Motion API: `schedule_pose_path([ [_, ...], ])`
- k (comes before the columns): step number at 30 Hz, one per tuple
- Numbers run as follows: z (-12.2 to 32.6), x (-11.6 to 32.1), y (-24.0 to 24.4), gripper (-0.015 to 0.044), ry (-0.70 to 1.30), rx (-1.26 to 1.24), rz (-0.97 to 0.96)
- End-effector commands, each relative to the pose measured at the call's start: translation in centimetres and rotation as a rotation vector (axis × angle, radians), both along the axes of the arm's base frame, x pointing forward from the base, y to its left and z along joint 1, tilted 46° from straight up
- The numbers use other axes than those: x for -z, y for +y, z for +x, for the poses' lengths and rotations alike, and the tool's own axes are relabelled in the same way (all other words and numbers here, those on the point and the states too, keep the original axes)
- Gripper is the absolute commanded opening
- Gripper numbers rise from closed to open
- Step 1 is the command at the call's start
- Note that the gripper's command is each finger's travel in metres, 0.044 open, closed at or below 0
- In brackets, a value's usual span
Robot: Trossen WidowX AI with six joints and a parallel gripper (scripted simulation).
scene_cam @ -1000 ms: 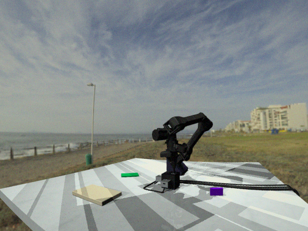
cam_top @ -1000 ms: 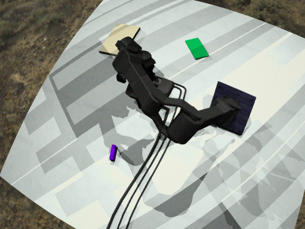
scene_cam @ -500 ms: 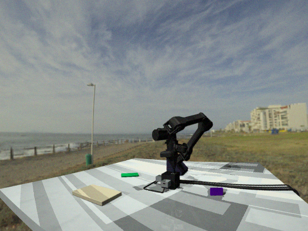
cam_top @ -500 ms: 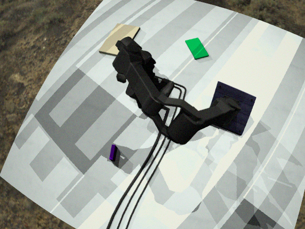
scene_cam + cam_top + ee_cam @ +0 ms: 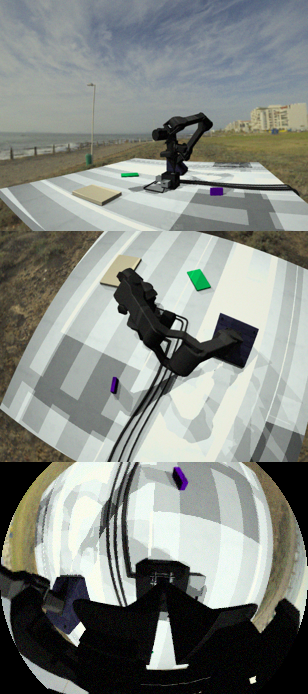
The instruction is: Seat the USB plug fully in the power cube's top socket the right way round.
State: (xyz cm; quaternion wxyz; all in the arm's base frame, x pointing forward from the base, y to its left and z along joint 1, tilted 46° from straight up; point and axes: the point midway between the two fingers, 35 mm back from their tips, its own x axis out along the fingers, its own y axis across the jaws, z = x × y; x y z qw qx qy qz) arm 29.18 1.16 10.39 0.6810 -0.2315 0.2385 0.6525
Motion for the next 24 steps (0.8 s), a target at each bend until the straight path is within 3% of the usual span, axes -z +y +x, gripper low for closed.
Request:
schedule_pose_path([
  [1,0.02,0.04,0.29,0.0000,-0.002,-0.006,0.002],
  [12,0.02,0.04,0.29,0.0000,-0.002,-0.006,0.002],
  [16,0.00,0.01,0.01,0.0095,0.000,0.000,0.000],
  [24,0.00,0.01,0.01,0.0095,0.000,0.000,0.000],
])
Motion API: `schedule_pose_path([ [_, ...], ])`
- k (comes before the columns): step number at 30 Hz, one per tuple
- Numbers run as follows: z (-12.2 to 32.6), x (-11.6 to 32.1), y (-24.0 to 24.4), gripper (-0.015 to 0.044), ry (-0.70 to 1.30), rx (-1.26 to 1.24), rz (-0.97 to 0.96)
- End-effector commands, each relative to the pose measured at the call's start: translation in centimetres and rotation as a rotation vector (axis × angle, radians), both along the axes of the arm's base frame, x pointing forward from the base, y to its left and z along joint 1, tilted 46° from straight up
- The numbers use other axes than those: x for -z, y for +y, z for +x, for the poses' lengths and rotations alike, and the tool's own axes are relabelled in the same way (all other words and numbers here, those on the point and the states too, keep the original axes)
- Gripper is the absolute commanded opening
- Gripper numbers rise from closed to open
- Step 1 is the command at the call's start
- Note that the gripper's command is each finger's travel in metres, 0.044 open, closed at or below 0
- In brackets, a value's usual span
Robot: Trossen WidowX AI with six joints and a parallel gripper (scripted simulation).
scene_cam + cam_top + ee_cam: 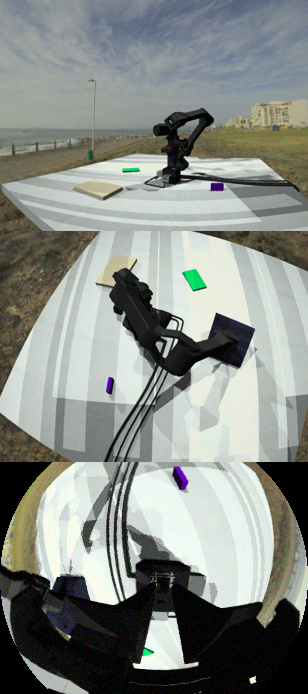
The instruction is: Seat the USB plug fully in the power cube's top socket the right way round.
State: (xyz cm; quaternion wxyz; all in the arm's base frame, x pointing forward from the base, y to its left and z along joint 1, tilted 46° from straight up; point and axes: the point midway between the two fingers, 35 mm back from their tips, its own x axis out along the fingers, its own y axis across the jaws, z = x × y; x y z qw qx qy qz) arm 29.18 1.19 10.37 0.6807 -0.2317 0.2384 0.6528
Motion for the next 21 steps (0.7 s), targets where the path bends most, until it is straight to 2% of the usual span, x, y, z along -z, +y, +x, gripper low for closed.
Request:
schedule_pose_path([
  [1,0.00,-0.02,-0.02,0.0095,0.000,0.001,0.000],
  [21,-0.03,-0.77,-0.80,0.0095,0.000,0.000,0.000],
])
